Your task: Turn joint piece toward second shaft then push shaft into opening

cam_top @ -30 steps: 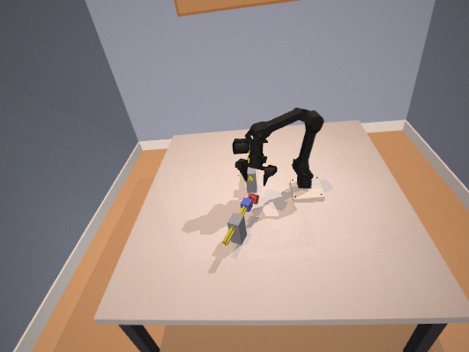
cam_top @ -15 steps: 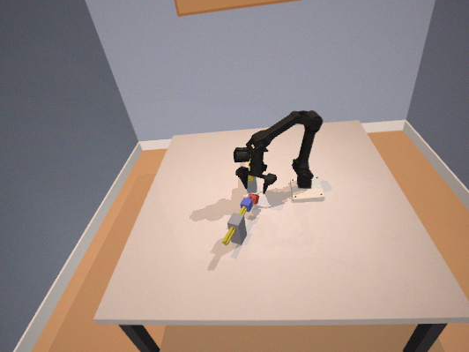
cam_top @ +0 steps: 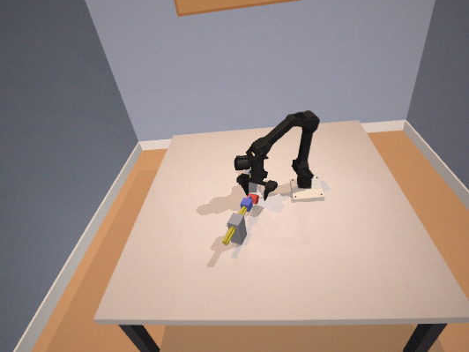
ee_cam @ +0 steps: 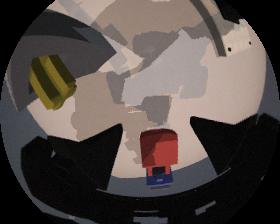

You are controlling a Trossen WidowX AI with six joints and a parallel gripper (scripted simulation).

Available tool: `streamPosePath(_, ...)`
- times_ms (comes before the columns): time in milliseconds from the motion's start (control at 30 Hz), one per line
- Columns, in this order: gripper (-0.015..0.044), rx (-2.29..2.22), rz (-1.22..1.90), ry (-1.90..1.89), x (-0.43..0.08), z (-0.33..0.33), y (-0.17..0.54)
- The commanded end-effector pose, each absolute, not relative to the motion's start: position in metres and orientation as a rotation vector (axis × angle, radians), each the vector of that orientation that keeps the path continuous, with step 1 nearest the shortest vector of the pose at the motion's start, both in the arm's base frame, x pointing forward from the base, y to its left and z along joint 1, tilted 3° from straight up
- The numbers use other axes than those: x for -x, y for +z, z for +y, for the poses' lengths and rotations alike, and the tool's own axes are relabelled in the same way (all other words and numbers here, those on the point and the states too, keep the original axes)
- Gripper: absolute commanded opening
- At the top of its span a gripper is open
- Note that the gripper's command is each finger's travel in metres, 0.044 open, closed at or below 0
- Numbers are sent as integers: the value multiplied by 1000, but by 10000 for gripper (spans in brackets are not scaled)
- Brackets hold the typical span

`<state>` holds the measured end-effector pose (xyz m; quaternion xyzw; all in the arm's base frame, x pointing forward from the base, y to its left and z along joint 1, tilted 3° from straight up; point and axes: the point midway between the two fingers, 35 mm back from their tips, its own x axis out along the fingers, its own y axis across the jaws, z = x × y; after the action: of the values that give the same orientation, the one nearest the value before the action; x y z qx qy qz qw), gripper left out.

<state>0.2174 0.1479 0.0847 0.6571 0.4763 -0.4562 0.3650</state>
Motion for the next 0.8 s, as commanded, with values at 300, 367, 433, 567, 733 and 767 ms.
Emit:
streamPosePath(300,440,-1692,1220,-1172,-225,168,78)
streamPosePath(367,440,-1692,1220,-1172,-226,169,75)
streamPosePath(433,440,-1692,1220,-1172,-226,170,72)
streamPosePath(567,440,-1692,1220,-1172,-227,172,66)
streamPosePath(733,440,-1692,1220,-1172,-228,174,59)
streamPosePath(767,440,-1692,1220,-1172,-228,174,58)
